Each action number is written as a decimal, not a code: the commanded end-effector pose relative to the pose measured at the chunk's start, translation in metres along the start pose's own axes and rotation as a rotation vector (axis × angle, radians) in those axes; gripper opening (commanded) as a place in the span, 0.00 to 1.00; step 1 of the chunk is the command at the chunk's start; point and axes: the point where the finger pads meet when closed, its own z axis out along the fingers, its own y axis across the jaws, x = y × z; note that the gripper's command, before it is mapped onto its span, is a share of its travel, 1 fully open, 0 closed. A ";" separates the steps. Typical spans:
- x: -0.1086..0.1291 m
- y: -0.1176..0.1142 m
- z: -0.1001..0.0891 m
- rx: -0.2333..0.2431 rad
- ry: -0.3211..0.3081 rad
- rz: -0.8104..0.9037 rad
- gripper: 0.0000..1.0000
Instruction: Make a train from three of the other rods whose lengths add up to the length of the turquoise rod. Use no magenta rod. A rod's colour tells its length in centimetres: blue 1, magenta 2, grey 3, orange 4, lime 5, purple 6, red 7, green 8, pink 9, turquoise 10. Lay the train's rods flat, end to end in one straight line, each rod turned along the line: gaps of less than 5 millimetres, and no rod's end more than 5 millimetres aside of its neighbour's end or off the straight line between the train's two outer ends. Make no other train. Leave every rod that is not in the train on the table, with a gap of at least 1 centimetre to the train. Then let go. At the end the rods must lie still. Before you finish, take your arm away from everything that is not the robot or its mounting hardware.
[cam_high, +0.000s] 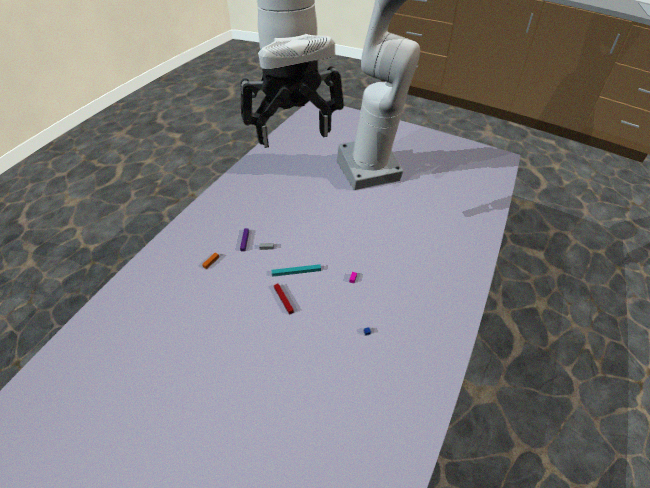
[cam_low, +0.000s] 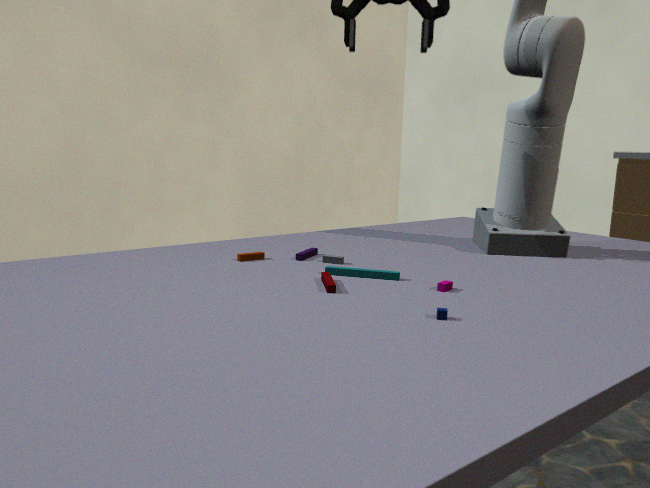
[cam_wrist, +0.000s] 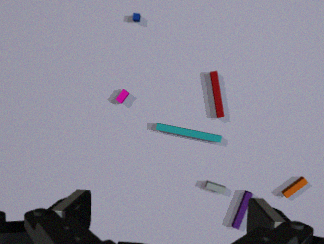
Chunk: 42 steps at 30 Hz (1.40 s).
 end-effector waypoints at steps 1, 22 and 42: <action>0.000 0.000 0.000 -0.001 0.001 0.000 1.00; 0.000 0.000 0.000 -0.001 0.001 0.000 1.00; 0.027 0.019 0.081 0.009 0.015 -0.010 1.00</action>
